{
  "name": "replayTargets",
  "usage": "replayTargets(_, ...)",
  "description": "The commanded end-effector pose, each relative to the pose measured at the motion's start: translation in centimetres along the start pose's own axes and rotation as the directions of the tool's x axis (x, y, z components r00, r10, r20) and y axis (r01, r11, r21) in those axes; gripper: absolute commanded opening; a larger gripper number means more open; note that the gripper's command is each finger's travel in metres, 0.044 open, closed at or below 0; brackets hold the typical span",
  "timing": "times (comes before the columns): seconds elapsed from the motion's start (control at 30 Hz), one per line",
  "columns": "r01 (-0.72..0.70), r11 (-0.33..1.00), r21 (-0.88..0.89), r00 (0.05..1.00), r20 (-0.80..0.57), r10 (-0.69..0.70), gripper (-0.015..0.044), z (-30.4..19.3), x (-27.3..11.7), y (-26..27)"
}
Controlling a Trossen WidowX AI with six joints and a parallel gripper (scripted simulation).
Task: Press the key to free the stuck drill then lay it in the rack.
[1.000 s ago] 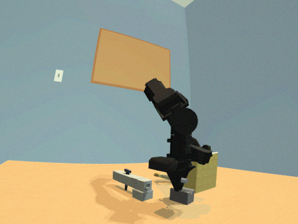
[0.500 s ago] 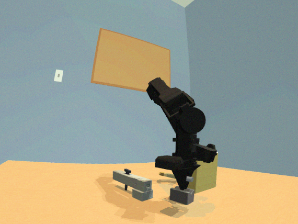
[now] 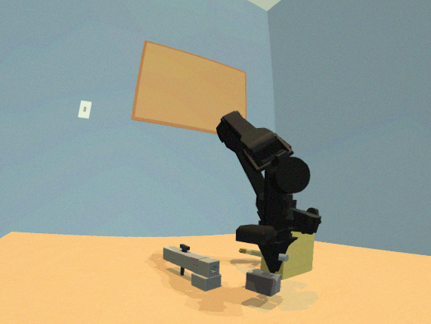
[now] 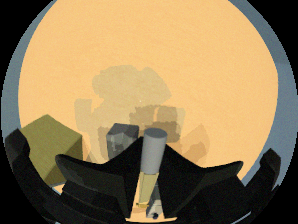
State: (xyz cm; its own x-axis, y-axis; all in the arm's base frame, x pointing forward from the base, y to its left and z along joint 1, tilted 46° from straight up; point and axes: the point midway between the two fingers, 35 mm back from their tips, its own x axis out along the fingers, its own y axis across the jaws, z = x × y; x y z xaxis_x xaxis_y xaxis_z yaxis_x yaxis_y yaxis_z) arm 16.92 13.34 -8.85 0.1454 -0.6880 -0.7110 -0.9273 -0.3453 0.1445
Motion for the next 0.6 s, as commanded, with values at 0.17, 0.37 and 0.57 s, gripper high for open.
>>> replayTargets(0.17,-0.004,1.0,0.001,1.0,-0.001,0.004,0.0,0.3,0.2,1.6)
replayTargets(0.37,-0.005,1.0,0.0,1.0,0.0,0.005,0.0,0.4,0.3,2.5)
replayTargets(0.57,-0.005,1.0,0.0,1.0,0.0,0.005,0.0,0.4,0.5,3.4)
